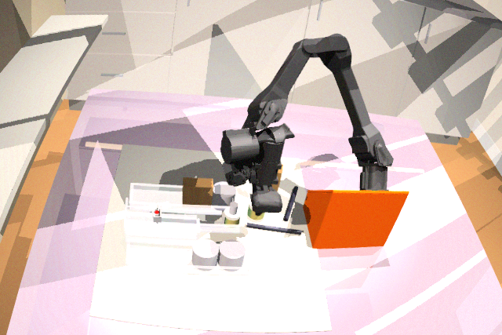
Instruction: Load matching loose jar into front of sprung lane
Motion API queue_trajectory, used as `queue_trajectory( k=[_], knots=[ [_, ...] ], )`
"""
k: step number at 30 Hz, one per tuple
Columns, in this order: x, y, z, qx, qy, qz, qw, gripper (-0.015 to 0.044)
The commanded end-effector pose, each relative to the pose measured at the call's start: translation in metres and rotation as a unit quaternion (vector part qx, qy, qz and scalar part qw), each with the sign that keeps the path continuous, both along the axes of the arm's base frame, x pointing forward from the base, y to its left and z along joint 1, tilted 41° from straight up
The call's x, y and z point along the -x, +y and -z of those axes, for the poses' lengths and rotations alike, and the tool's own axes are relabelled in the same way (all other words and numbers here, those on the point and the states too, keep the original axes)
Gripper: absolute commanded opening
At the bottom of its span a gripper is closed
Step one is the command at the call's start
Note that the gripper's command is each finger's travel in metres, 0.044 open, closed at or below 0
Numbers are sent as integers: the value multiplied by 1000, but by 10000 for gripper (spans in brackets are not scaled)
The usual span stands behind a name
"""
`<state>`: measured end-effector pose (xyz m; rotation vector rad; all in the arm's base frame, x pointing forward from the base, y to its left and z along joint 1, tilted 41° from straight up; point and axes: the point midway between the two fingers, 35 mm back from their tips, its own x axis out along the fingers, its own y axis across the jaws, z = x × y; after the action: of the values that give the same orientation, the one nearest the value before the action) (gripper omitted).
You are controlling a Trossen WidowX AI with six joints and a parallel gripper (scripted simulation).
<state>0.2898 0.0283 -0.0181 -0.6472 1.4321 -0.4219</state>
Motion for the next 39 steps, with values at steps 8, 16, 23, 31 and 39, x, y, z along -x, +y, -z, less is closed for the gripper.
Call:
queue_trajectory(
  k=[8, 16, 23, 31, 39],
  knots=[
    [-7, -35, -10, 12, 6, -3, 1000, 0],
    [-10, -50, 7, 13, 6, -3, 1000, 0],
    [-11, -50, 7, 13, 6, -3, 1000, 0],
    [-15, -49, 7, 13, 6, -3, 1000, 0],
    [-19, -49, 7, 13, 5, -3, 1000, 0]
  ],
)
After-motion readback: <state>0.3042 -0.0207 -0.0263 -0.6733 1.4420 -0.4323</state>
